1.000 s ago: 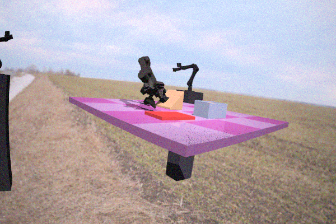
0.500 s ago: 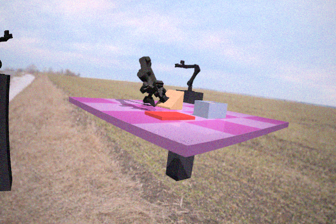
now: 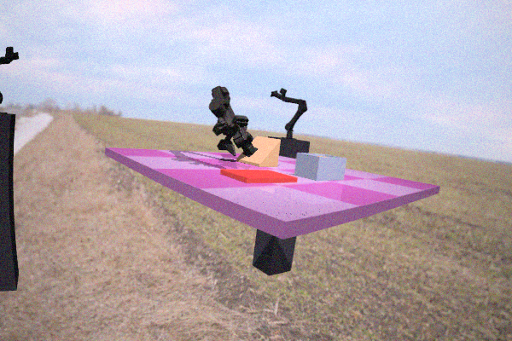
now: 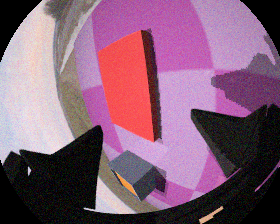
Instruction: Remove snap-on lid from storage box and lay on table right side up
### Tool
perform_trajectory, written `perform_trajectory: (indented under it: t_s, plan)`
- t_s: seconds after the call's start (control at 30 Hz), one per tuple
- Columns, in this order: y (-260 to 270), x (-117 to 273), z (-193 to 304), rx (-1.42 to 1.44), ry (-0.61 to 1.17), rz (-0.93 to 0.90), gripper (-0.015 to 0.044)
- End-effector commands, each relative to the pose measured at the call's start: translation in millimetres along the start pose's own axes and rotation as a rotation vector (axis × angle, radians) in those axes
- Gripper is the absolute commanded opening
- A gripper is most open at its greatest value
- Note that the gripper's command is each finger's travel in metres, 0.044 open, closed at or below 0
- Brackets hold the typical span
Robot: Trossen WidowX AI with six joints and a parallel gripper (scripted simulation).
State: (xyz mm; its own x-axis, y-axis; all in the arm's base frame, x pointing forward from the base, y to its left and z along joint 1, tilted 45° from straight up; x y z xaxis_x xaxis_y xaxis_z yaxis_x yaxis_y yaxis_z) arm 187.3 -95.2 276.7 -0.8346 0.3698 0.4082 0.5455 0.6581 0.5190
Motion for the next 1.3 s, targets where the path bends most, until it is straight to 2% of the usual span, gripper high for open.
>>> perform_trajectory:
  t_s: [0.0, 0.6, 1.27]
  plan:
    - [6.4, 11.2, -3.6, -0.002, -0.017, -0.008, 0.0440]
    - [22.8, 41.1, -4.7, -0.004, -0.015, -0.008, 0.0440]
    - [20.1, 35.7, -0.8, -0.004, -0.015, -0.008, 0.0440]
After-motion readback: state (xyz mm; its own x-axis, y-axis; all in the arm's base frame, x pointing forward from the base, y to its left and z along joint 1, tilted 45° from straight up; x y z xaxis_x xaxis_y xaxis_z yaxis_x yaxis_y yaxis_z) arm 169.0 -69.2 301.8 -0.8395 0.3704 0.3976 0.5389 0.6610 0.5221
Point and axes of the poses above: the point midway between the two fingers, 35 mm back from their tips, its own x axis back along the fingers, its own y axis across the jaws, z = x × y, the point moved 7 cm from there along x, back along the fingers, and after that the axes turned 5 degrees about x, right-handed, at the moved point
